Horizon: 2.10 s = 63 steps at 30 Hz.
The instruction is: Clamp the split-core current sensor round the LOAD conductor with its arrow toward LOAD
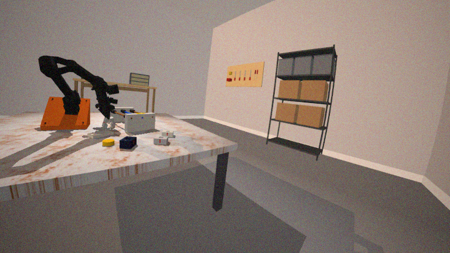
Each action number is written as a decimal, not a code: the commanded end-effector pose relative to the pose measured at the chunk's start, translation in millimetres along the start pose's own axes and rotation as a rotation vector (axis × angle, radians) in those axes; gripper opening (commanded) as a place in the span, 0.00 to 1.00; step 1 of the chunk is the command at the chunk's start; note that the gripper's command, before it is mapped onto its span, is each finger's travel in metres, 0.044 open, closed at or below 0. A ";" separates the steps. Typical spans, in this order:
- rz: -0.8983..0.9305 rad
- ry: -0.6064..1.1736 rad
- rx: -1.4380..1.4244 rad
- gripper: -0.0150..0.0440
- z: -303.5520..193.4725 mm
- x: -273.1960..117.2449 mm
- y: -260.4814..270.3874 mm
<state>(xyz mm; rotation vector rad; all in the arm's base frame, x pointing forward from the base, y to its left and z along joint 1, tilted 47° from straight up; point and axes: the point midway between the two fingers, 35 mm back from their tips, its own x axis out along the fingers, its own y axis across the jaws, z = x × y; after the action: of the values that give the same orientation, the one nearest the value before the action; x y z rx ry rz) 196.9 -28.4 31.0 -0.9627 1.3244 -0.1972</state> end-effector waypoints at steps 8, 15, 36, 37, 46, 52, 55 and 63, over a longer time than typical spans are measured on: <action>-0.001 -0.003 0.001 0.34 -4.4 -0.6 0.6; -0.001 -0.003 0.001 0.65 -4.4 -0.6 0.6; -0.001 0.004 -0.061 0.80 -6.0 -57.2 0.4; 0.001 0.017 -0.145 0.80 -4.2 -57.4 0.7; 0.098 0.154 -1.093 0.80 16.6 -55.2 6.5; 0.196 0.197 -1.553 0.80 27.0 -51.3 11.5; 0.196 0.197 -1.553 0.80 27.0 -51.3 11.5; 0.196 0.197 -1.553 0.80 26.9 -50.5 11.6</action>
<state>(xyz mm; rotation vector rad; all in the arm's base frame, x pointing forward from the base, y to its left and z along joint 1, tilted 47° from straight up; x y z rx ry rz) 198.5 21.2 63.0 -1.9914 1.6482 0.8964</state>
